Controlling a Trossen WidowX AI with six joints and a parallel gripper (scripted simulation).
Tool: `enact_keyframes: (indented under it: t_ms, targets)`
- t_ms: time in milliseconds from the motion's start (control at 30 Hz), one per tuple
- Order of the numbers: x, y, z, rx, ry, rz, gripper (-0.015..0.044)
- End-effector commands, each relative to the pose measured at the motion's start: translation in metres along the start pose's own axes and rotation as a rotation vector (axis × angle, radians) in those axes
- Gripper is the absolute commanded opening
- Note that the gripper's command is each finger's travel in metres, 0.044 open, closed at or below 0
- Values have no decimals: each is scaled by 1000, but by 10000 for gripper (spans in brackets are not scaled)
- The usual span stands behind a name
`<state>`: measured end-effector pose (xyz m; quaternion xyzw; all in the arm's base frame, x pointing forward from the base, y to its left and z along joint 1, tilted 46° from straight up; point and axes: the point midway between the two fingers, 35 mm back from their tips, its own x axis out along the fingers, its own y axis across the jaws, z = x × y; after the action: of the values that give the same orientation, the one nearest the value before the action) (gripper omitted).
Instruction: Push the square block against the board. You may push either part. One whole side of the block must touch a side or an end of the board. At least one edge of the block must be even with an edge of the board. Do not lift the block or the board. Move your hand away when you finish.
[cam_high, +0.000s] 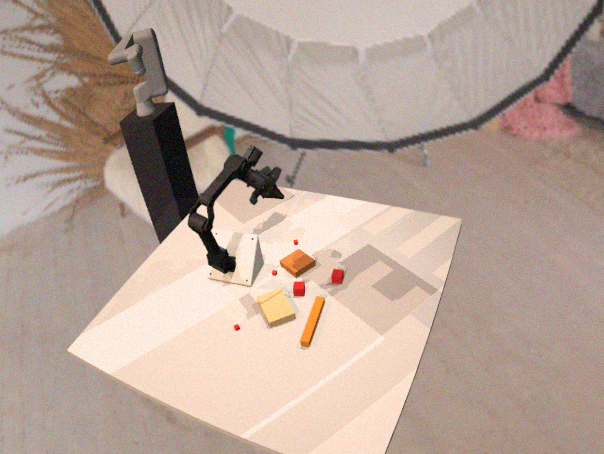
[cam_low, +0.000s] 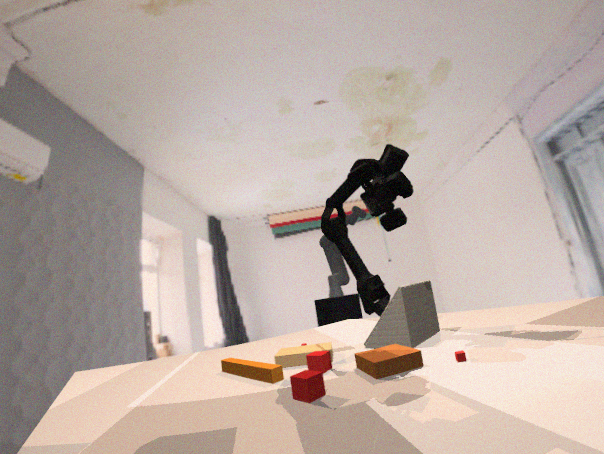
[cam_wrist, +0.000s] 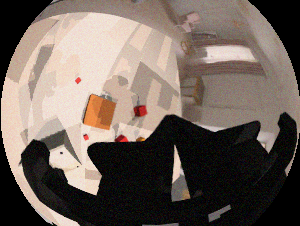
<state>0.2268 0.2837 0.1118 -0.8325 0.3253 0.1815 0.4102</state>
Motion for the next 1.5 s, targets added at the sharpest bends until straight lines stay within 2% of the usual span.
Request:
enact_keyframes:
  t_ms: [0, 767, 1467]
  targets:
    - [17, 1, -12, 121, 23, 46, 0]
    - [114, 37, -85, 805, 288, 280, 0]
    - [172, 99, -153, 1419, 645, 398, 0]
